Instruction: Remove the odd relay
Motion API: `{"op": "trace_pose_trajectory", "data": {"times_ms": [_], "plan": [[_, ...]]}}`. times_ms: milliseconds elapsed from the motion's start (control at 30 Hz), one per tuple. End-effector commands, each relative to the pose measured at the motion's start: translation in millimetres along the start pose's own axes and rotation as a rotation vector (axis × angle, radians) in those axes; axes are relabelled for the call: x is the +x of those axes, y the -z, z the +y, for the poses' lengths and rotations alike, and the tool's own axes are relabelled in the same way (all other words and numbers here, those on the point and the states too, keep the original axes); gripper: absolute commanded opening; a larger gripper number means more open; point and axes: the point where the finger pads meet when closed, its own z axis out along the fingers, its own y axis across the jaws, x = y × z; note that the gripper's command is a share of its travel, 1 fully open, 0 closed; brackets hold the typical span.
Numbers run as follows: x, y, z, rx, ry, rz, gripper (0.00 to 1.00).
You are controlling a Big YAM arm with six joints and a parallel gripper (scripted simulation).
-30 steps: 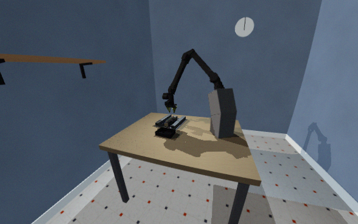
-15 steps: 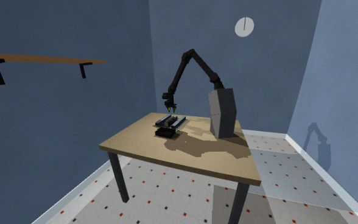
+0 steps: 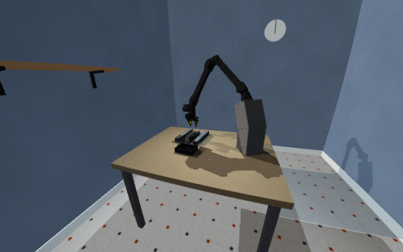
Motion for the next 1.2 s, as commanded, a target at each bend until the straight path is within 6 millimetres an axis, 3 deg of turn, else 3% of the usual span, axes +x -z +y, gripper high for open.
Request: {"op": "trace_pose_trajectory", "data": {"times_ms": [0, 233, 733, 1167], "plan": [[-2, 15, -19, 0.044, -0.012, -0.004, 0.59], [-1, 4, -18, 0.038, -0.012, -0.003, 0.59], [5, -42, -16, 0.027, -0.009, 0.000, 0.59], [-2, -27, -22, 0.048, 0.005, -0.004, 0.59]]}}
